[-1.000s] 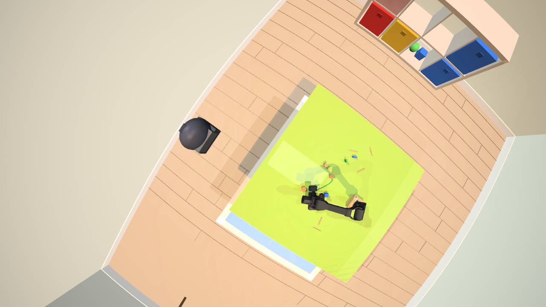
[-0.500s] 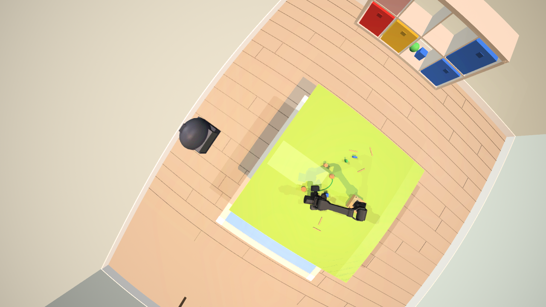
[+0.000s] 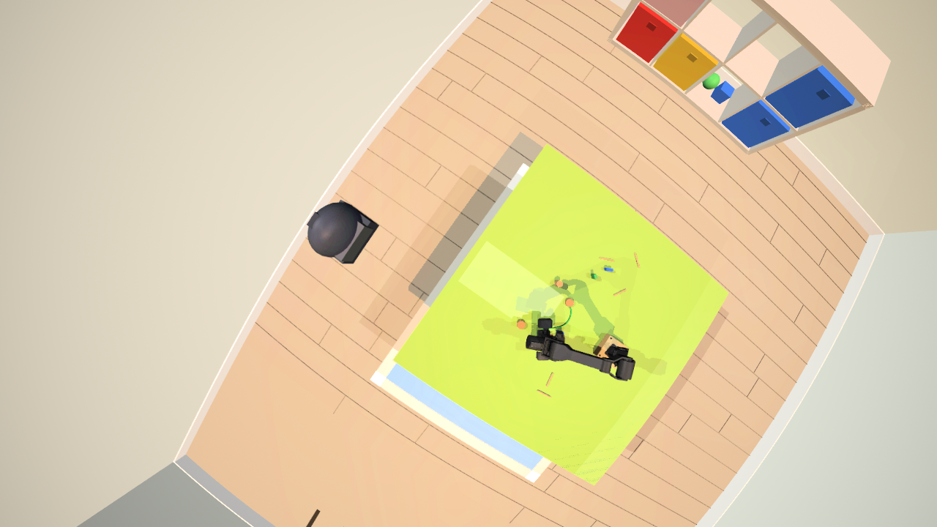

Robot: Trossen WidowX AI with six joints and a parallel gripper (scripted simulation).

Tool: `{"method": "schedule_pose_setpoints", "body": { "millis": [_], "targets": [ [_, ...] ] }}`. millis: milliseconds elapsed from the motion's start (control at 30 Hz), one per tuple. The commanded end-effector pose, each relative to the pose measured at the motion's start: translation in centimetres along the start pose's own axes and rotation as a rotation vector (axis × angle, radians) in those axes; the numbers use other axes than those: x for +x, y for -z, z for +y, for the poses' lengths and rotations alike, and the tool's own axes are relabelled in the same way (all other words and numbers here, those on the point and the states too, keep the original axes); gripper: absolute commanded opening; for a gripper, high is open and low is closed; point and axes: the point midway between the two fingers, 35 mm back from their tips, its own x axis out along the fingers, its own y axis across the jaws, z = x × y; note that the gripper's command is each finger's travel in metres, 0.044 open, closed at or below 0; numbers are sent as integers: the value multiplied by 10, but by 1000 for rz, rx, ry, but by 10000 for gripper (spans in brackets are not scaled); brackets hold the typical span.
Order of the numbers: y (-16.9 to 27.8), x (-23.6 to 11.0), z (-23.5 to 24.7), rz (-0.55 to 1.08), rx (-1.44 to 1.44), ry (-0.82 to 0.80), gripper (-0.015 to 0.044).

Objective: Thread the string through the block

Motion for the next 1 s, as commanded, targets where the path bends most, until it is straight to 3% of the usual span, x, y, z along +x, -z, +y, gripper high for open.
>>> {"method": "schedule_pose_setpoints", "body": {
  "millis": [0, 967],
  "targets": [
    [-6, -1, 0, 2, -3, 1, 0],
    [-41, -1, -1, 2, -3, 1, 0]
  ]
}}
